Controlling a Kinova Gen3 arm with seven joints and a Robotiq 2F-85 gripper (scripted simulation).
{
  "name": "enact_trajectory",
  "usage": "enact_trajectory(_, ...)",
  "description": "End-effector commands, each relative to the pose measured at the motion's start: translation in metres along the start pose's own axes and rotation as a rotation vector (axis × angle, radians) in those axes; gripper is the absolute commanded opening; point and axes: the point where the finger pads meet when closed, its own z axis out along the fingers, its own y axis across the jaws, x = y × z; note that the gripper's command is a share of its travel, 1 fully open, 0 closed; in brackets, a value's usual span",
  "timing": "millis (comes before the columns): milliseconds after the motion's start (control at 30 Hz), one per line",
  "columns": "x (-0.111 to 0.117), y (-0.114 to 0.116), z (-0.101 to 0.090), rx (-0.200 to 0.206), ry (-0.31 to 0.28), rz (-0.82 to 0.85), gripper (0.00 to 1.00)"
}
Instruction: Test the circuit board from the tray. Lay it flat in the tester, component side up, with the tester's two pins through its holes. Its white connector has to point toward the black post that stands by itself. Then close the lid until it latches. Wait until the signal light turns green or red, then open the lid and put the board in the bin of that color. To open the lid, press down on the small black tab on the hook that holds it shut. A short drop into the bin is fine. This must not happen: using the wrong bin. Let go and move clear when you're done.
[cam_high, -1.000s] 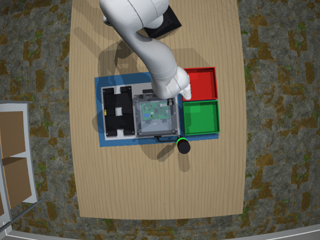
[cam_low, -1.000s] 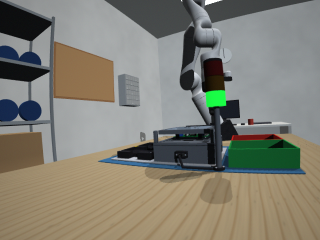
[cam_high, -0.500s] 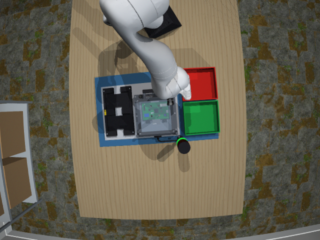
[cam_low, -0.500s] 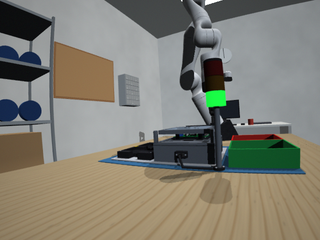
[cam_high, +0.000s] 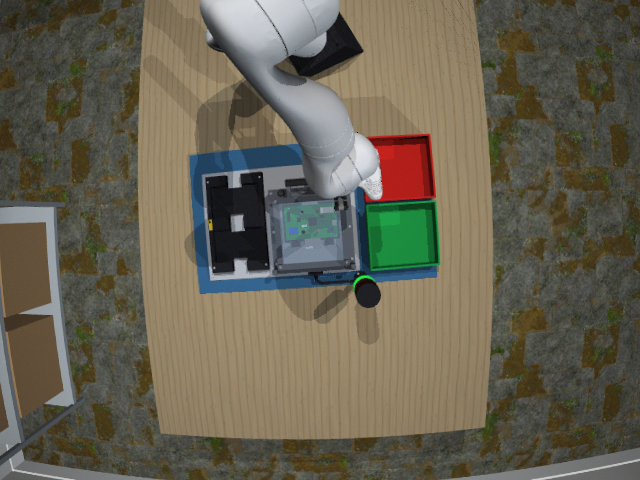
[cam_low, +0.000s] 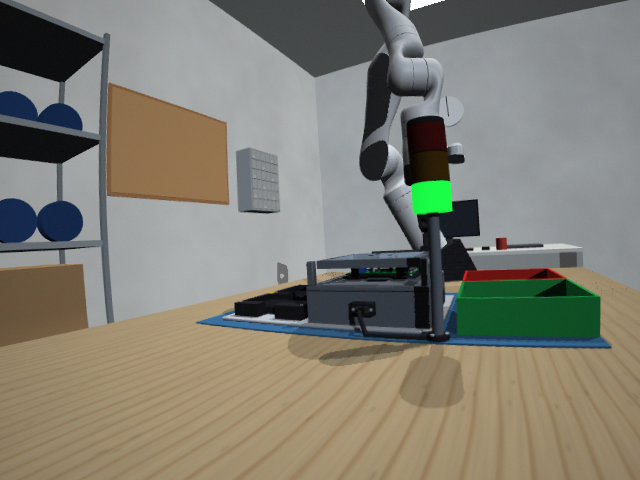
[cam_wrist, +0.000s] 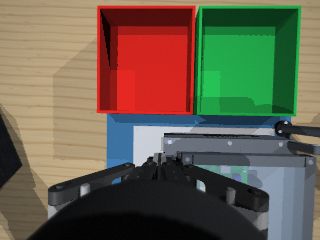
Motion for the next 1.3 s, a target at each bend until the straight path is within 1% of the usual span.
enact_trajectory(0, 0.000, 0.001, 0.001, -0.002, 0.000, 0.001, 0.00)
enact_trajectory(867, 0.000, 0.001, 0.001, -0.002, 0.000, 0.001, 0.00)
enact_trajectory(1000, 0.000, 0.001, -0.010, -0.002, 0.000, 0.001, 0.00)
enact_trajectory(1267, 0.000, 0.001, -0.051, -0.002, 0.000, 0.001, 0.00)
